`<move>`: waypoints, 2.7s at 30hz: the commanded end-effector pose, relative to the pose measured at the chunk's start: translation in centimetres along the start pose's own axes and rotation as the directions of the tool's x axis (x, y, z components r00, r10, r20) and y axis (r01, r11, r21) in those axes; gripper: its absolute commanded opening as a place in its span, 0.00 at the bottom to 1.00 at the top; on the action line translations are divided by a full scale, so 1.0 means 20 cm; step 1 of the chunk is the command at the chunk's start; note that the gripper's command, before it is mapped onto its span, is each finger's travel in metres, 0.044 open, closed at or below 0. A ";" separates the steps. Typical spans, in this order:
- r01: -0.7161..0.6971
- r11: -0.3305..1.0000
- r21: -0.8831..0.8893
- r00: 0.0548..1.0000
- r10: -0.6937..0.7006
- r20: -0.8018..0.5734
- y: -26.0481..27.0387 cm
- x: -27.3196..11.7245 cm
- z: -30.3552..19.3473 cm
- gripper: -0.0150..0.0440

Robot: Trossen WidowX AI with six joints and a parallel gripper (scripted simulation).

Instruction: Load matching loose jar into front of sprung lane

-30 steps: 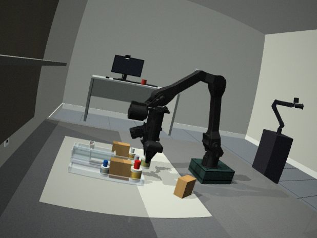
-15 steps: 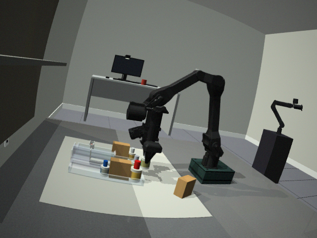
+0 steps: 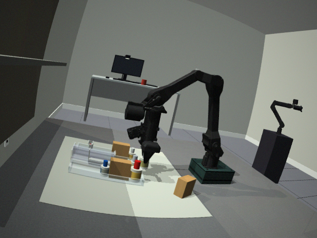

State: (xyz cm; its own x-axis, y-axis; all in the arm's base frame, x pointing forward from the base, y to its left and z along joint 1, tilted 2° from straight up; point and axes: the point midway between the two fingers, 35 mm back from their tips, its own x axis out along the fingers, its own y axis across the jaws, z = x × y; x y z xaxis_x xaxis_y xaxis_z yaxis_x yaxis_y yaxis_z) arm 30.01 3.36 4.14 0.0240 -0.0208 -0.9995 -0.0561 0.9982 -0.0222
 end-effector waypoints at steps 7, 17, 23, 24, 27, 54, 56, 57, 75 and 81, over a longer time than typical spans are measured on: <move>0.003 1.000 0.001 1.000 -0.003 0.026 0.00 -0.01 0.06 0.25; 0.003 1.000 0.001 1.000 -0.003 0.026 0.00 -0.01 0.09 0.25; 0.003 1.000 0.001 1.000 -0.003 0.027 0.00 -0.02 0.10 0.25; 0.003 1.000 0.001 1.000 -0.003 0.027 0.00 -0.02 0.10 0.25; 0.003 1.000 0.001 1.000 -0.003 0.027 0.00 -0.02 0.11 0.25; 0.003 1.000 0.001 1.000 -0.003 0.028 -0.01 -0.03 0.17 0.25; 0.003 1.000 0.001 1.000 -0.003 0.028 -0.01 -0.03 0.18 0.25; 0.003 1.000 0.001 1.000 -0.003 0.028 -0.01 -0.03 0.18 0.25; 0.003 1.000 0.001 1.000 -0.003 0.029 -0.01 -0.05 0.20 0.25; 0.003 1.000 0.001 1.000 -0.003 0.029 -0.01 -0.04 0.20 0.25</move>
State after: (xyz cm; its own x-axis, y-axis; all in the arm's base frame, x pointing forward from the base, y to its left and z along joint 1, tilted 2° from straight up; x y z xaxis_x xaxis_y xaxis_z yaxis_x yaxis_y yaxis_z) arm 33.23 3.46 4.75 0.0224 -0.0213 -0.9995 -0.0513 0.9984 -0.0224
